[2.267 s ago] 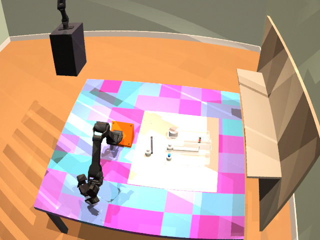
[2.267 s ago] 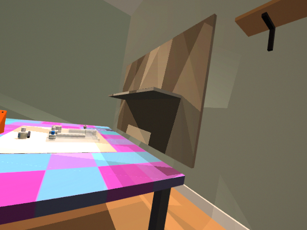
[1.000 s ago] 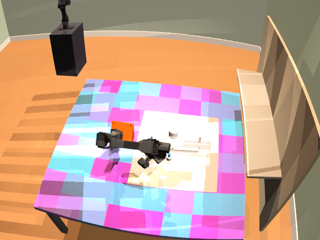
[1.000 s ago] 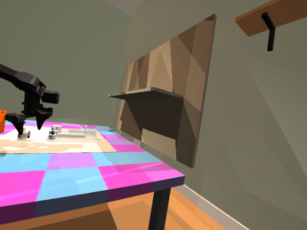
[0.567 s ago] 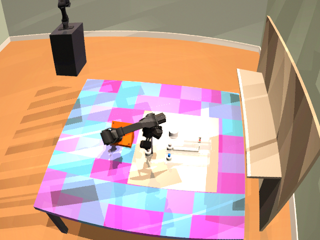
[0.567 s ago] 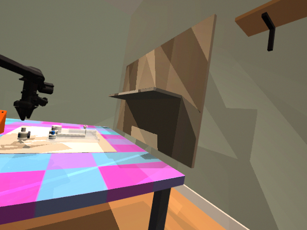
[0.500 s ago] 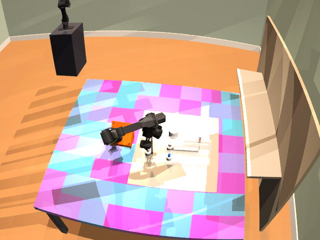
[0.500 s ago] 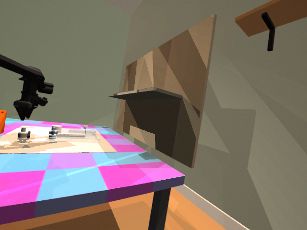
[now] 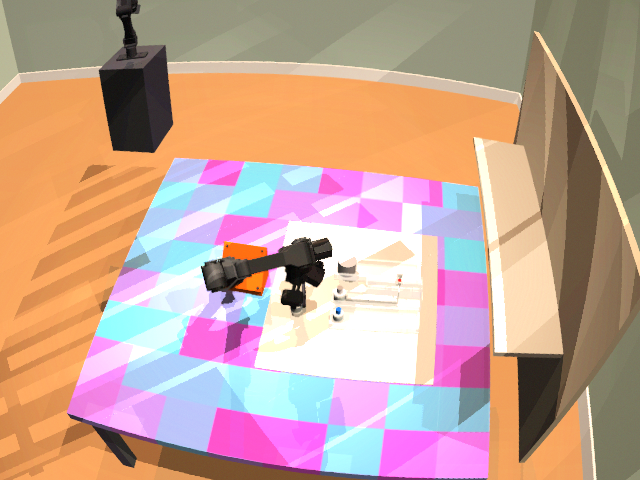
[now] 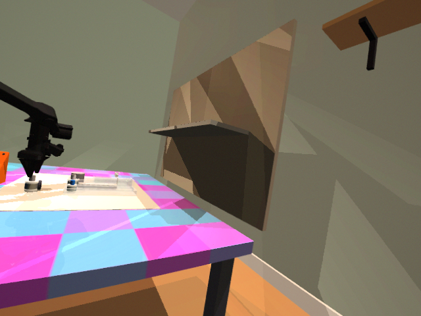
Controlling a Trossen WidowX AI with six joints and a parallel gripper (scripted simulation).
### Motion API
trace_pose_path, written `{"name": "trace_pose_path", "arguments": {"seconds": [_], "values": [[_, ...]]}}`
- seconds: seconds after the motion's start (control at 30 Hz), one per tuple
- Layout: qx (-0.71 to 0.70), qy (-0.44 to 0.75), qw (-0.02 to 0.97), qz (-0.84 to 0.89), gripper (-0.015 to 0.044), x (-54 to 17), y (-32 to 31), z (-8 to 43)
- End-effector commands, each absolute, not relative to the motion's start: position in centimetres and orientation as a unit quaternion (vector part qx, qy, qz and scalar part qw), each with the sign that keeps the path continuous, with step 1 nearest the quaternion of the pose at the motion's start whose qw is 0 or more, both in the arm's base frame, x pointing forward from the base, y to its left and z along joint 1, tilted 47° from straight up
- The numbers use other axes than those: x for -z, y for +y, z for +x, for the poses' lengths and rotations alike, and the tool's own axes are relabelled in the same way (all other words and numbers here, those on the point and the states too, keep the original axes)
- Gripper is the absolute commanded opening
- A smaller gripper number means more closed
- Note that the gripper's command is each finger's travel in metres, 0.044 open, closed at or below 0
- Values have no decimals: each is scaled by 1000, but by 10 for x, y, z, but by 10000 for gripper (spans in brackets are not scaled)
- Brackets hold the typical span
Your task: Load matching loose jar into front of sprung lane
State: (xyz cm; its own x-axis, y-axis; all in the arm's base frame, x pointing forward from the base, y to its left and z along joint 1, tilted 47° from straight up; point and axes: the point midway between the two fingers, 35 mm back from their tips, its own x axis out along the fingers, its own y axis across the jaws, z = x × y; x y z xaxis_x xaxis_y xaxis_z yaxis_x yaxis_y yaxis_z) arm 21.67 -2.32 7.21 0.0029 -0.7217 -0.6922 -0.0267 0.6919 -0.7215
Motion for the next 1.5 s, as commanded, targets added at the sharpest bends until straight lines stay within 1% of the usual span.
{"name": "trace_pose_path", "arguments": {"seconds": [0.0,0.67,1.03,1.17,1.33,1.47], "values": [[268,654,645,-290,440,-67,-29,215],[269,654,645,-290,440,-47,-50,215],[269,654,645,-290,151,-47,-50,215],[269,654,645,-290,125,-47,-50,215],[270,655,646,-286,0,-52,-46,216],[271,656,646,-281,0,-60,-38,218]]}}
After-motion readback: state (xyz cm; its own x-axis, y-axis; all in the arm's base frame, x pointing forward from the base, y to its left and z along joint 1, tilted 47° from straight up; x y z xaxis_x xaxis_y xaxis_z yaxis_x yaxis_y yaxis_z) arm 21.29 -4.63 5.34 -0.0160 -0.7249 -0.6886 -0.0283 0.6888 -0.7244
